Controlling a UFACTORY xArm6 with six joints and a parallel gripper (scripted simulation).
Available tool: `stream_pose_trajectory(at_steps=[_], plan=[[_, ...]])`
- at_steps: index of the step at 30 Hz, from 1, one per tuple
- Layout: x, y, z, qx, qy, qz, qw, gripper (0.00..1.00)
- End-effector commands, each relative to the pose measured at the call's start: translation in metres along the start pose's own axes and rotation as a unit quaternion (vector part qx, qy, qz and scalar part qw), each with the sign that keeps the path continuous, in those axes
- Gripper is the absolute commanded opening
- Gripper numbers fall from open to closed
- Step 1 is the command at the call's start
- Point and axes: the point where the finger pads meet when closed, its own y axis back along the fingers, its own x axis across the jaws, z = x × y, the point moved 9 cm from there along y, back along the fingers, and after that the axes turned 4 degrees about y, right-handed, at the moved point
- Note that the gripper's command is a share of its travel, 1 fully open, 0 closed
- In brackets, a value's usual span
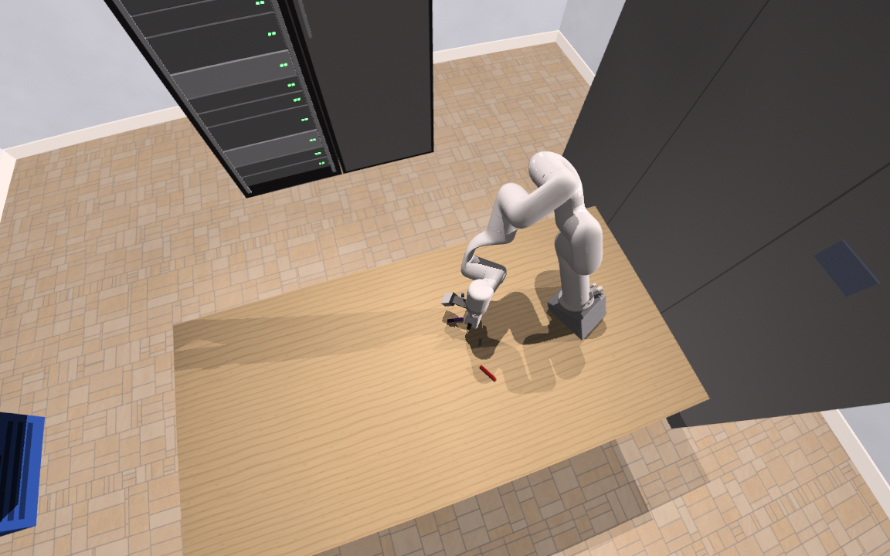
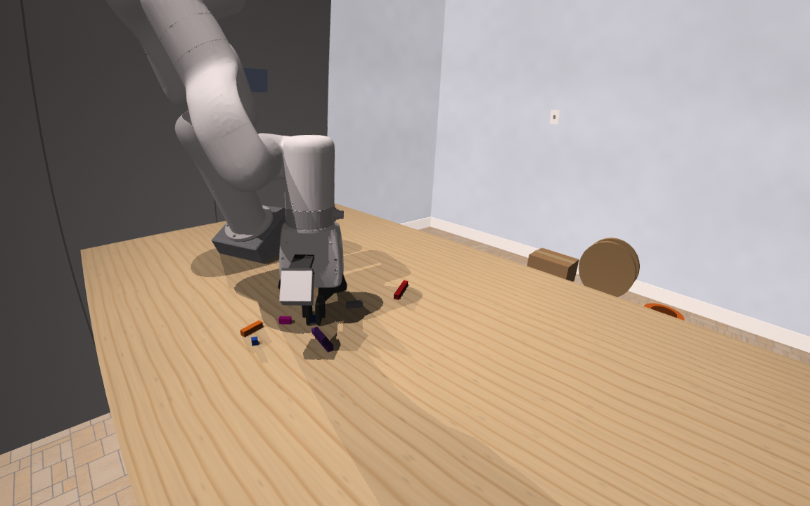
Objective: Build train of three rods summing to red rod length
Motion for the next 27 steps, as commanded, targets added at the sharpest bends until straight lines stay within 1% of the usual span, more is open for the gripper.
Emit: stream_pose_trajectory(at_steps=[1,7,8,10,11,13,14,16,17,19,20,27], plan=[[-0.0005,0.0008,-0.0008,0.001,0.0,-0.001,1.0,0.04],[-0.0005,0.0008,-0.0008,0.001,0.0,-0.001,1.0,0.04],[-0.0005,0.0008,-0.0008,0.001,0.0,-0.001,1.0,0.08],[-0.0005,0.0008,-0.0008,0.001,0.0,-0.001,1.0,0.08],[-0.0005,0.0008,-0.0008,0.001,0.0,-0.001,1.0,0.12],[-0.0005,0.0008,-0.0008,0.001,0.0,-0.001,1.0,0.12],[-0.0005,0.0008,-0.0008,0.001,0.0,-0.001,1.0,0.16],[-0.0005,0.0008,-0.0008,0.001,0.0,-0.001,1.0,0.16],[-0.0005,0.0008,-0.0008,0.001,0.0,-0.001,1.0,0.2],[-0.0005,0.0008,-0.0008,0.001,0.0,-0.001,1.0,0.2],[-0.0005,0.0008,-0.0008,0.001,0.0,-0.001,1.0,0.24],[-0.0005,0.0008,-0.0008,0.001,0.0,-0.001,1.0,0.24]])
